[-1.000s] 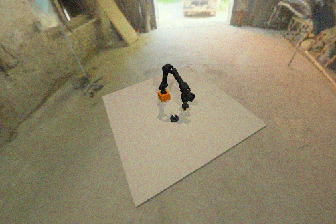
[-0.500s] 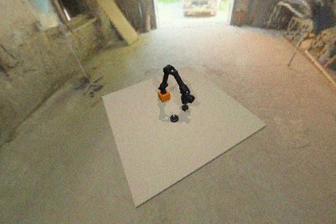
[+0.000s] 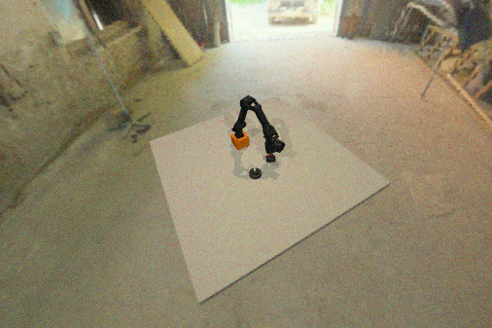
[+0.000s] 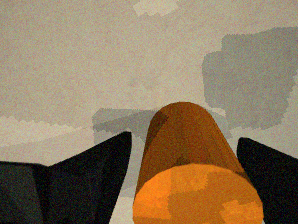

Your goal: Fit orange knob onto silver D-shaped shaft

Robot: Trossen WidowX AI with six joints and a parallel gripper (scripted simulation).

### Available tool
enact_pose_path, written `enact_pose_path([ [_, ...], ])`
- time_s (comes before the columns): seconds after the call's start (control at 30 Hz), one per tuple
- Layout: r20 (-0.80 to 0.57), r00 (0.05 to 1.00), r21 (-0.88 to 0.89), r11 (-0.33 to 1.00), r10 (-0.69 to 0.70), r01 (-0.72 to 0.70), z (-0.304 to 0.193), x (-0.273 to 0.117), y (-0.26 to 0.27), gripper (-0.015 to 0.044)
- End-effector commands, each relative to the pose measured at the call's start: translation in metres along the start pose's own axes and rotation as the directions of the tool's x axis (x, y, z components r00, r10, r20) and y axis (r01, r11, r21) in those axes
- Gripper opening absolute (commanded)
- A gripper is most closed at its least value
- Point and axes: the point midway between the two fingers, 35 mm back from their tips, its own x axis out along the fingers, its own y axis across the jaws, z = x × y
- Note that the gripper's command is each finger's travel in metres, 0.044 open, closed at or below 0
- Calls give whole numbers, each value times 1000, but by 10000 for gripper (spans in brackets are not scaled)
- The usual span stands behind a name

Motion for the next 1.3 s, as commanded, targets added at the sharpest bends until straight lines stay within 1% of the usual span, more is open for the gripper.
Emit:
enact_pose_path([
  [0.0,3,1000,-3,1000,2,-2,0,1,0,177],
  [0.03,3,1000,-3,1000,2,-2,0,1,0,151],
  [0.2,3,1000,-3,1000,2,-2,0,1,0,118],
  [0.33,3,1000,-3,1000,2,-2,1,-4,0,13],
  [0.37,3,1000,-3,1000,2,-2,2,-6,-1,0],
  [1.27,4,1000,-3,1000,1,-1,8,-88,-7,0],
])
